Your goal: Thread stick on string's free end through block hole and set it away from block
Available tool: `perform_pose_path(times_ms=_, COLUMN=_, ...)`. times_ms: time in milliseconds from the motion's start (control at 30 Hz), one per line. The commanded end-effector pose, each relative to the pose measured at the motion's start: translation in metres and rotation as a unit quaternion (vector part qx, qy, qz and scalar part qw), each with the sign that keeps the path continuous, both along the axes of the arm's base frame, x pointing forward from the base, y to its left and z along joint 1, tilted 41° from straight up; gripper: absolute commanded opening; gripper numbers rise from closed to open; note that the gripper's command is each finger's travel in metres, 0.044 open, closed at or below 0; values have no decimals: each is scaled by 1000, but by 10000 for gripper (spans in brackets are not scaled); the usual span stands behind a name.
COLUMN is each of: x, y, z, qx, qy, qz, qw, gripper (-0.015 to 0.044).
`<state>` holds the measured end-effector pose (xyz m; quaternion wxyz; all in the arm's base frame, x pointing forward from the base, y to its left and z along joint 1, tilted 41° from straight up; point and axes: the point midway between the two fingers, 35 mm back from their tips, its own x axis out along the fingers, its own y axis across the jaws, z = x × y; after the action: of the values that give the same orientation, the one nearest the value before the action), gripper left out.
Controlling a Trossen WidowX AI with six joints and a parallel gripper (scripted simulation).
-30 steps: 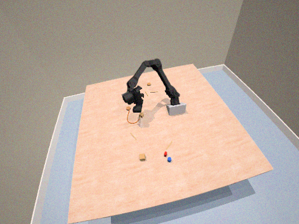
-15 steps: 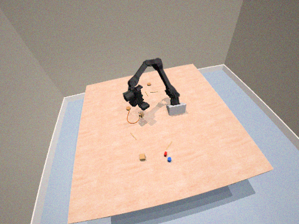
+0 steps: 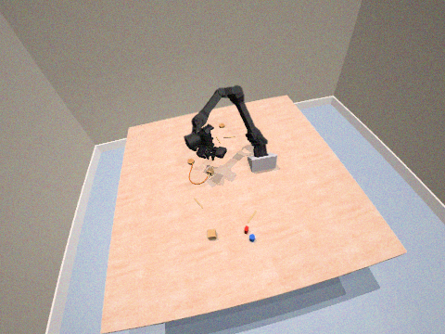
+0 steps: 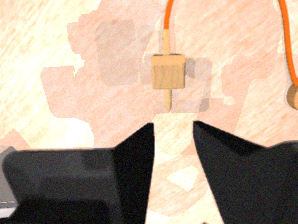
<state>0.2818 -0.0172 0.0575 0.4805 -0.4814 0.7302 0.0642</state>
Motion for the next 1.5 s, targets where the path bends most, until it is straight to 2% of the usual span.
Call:
perform_pose_path(times_ms=0, x=0, y=-1, z=2, qx=-1, qy=4, qz=9, qw=1000, gripper=121)
perform_pose_path(times_ms=1467, x=-4, y=-47, z=-52, qx=-2, qy=3, qz=9, qw=1000, gripper=121)
